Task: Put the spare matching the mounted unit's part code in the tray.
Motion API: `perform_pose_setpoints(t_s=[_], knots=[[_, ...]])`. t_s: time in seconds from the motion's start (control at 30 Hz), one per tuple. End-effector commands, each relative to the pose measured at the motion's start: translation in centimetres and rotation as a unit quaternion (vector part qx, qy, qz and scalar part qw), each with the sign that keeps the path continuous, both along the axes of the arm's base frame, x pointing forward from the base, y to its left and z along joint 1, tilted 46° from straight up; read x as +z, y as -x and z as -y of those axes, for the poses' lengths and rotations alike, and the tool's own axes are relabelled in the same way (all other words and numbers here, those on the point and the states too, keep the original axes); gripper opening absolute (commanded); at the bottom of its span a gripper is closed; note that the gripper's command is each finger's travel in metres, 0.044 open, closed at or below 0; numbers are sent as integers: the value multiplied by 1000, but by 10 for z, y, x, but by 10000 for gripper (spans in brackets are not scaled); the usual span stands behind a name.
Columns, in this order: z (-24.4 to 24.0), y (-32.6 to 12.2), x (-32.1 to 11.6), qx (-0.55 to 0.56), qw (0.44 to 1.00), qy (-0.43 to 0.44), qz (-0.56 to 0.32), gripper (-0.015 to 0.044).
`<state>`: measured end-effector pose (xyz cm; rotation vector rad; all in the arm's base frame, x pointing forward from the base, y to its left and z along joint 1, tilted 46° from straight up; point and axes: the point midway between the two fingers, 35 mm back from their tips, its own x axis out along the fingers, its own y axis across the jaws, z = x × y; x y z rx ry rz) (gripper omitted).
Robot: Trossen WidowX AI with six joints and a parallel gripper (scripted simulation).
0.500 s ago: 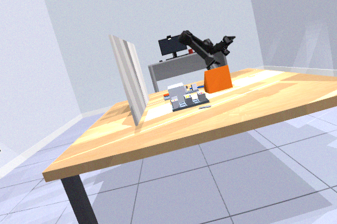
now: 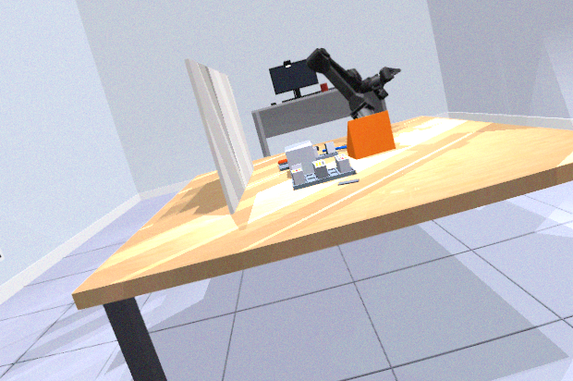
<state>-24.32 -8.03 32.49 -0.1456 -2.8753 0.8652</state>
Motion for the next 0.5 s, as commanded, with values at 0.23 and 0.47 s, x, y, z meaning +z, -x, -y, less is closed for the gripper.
perform_pose_setpoints(t_s=[0.23,0.47], knots=[[119,-44,14,248,958,137,42,440],[188,-112,24,406,881,217,109,440]])
